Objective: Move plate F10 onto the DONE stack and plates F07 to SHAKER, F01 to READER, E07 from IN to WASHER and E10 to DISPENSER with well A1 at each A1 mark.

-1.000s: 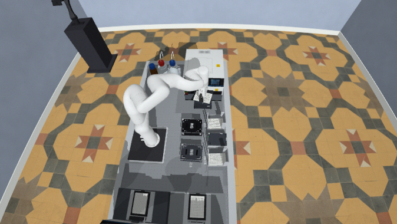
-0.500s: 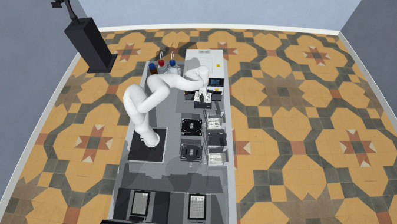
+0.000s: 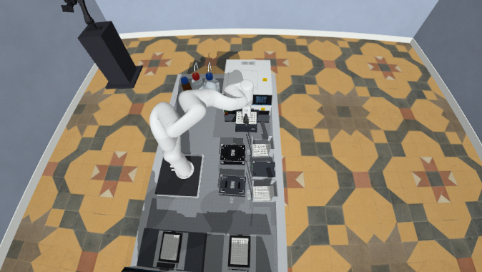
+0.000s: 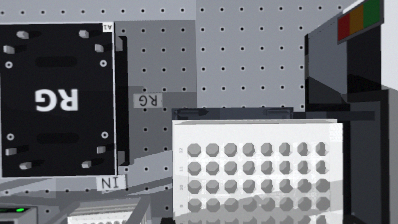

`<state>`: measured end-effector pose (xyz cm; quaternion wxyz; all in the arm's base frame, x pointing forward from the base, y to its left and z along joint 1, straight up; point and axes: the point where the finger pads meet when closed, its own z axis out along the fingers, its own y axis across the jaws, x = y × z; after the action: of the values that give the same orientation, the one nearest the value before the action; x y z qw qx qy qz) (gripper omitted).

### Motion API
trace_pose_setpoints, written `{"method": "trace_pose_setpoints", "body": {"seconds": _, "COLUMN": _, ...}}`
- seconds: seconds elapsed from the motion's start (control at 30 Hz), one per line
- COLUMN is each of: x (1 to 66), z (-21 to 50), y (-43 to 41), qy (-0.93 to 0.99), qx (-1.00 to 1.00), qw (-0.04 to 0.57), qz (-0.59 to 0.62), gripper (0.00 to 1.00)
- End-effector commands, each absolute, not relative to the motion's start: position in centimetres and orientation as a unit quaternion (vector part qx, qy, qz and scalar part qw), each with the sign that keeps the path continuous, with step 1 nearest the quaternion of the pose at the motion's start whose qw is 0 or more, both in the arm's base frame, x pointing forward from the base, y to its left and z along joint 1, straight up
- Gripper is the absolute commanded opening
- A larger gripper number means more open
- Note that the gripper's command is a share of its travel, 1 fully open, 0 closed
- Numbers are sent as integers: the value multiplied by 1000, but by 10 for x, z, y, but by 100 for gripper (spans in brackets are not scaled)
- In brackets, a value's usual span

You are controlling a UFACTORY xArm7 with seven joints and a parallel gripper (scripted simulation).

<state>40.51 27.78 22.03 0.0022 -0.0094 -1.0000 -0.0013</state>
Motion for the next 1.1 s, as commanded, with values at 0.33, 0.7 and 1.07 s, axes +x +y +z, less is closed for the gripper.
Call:
{"method": "trace_pose_setpoints", "body": {"seconds": 0.33, "x": 406, "z": 215, "y": 278, "qy": -1000, "qx": -9, "qw": 0, "qz": -2, "gripper": 0}}
{"method": "trace_pose_setpoints", "body": {"seconds": 0.7, "x": 406, "z": 202, "y": 278, "qy": -1000, "qx": -9, "qw": 0, "qz": -2, "gripper": 0}}
{"method": "trace_pose_setpoints", "body": {"seconds": 1.07, "x": 406, "z": 189, "y": 278, "qy": -1000, "qx": -9, "qw": 0, "qz": -2, "gripper": 0}}
